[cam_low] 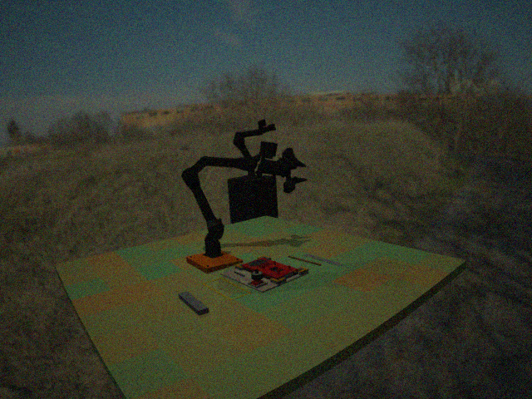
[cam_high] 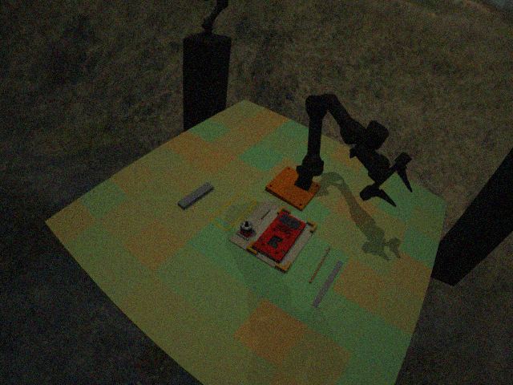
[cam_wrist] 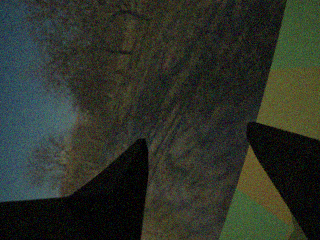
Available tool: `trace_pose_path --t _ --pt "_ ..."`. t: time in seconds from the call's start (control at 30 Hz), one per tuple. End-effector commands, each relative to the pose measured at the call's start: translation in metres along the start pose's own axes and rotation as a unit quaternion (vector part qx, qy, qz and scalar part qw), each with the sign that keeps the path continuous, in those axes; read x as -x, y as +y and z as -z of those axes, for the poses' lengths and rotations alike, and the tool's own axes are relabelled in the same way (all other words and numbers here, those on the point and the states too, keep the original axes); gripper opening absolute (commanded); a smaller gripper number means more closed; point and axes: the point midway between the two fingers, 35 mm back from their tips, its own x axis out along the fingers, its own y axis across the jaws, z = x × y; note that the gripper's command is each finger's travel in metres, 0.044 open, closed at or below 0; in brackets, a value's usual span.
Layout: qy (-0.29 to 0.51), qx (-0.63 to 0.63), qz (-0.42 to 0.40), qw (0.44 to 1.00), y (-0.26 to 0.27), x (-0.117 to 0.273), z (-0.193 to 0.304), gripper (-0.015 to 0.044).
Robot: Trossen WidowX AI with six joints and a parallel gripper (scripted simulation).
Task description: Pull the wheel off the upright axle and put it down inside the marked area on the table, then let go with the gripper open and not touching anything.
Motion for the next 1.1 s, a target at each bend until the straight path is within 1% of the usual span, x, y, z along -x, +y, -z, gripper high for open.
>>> trace_pose_path --t 0.0,0.07,0.23,0.4,0.5,0.63,0.77,0.93,1.07 --pt "-0.036 -0.059 0.099 0.993 -0.052 -0.005 -0.039 0.03" --pt "-0.053 -0.088 0.144 0.984 -0.077 -0.002 -0.057 0.03" --pt "-0.115 -0.138 0.232 0.956 -0.136 0.02 -0.098 0.03" --pt "-0.141 -0.199 0.302 0.921 -0.179 0.039 -0.119 0.03" --pt "-0.16 -0.255 0.358 0.884 -0.214 0.06 -0.133 0.03" --pt "-0.185 -0.336 0.43 0.817 -0.261 0.097 -0.146 0.03" --pt "-0.208 -0.417 0.489 0.738 -0.302 0.14 -0.152 0.03" --pt "-0.23 -0.513 0.546 0.621 -0.342 0.2 -0.148 0.03" --pt "-0.239 -0.581 0.575 0.524 -0.365 0.247 -0.138 0.03"
